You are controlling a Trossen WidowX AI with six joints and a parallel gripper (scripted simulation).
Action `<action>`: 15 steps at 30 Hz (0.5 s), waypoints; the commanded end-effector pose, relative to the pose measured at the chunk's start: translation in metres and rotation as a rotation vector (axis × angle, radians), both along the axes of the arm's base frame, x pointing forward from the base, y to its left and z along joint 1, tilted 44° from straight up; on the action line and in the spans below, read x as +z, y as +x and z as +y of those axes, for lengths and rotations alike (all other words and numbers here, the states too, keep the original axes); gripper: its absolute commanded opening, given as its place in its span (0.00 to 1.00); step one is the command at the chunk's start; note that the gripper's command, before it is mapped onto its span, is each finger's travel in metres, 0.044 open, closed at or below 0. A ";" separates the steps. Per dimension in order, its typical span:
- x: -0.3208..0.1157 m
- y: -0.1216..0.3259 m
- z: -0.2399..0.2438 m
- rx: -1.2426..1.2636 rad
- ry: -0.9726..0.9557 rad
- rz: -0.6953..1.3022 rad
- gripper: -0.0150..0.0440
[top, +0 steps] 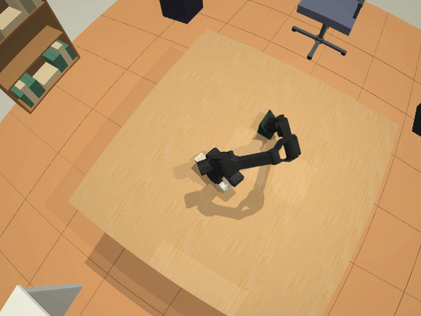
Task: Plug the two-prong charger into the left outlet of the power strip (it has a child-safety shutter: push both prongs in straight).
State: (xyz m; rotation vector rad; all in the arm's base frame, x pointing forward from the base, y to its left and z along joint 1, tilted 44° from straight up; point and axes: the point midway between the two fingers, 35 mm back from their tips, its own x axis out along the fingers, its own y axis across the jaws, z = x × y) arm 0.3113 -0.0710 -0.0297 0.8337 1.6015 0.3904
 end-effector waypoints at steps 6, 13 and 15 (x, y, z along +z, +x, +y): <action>0.001 0.006 -0.003 -0.003 -0.006 -0.023 0.25; 0.002 0.007 -0.004 -0.003 -0.006 -0.023 0.25; 0.002 0.007 -0.004 -0.003 -0.006 -0.023 0.25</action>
